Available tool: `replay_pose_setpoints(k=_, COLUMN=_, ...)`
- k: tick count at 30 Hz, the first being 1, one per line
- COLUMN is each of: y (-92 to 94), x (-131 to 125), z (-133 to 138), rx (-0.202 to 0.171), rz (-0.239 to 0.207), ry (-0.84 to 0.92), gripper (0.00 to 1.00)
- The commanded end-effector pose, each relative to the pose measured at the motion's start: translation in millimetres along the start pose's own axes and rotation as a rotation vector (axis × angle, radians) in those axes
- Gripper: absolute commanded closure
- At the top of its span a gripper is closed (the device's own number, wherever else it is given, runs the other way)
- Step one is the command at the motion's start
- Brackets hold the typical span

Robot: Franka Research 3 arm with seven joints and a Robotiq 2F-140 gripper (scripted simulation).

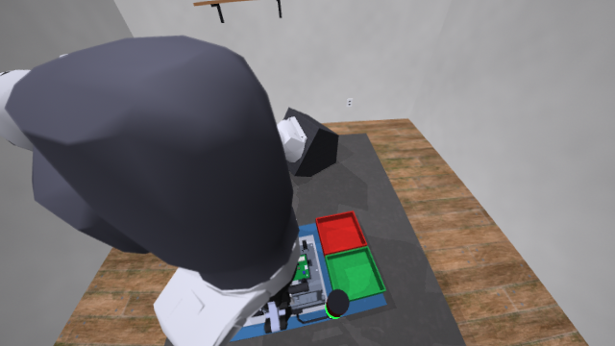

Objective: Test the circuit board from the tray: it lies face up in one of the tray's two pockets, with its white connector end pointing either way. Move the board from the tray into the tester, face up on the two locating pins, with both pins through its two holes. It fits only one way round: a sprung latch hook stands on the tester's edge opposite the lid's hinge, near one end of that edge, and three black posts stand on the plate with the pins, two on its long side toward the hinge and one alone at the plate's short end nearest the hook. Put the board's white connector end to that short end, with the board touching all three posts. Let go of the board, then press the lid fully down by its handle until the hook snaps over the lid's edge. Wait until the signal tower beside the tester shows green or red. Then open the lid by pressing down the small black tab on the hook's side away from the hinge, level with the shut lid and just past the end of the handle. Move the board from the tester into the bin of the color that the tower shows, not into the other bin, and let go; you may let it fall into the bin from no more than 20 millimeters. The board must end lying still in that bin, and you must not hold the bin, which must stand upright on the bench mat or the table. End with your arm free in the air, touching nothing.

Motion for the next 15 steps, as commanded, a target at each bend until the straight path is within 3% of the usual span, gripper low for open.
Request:
replay_pose_setpoints(k=1, y=-0.5, x=-0.6, z=-1.1, rx=0.005, rz=-0.003, ry=0.003, gripper=0.84)
replay_pose_setpoints(k=15, y=-2.2, x=-0.4, z=1.8, rx=0.005, rz=-0.003, ry=0.003, gripper=0.84)
Point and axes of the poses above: the point where the finger pads meet when closed, its own y axis back along the fingers, its own z axis across the jaws, x = y × z, the point moved 6 cm from there along y, back along the fingers, and after that the axes turned 9 degrees about -y, right-handed, at the moved point
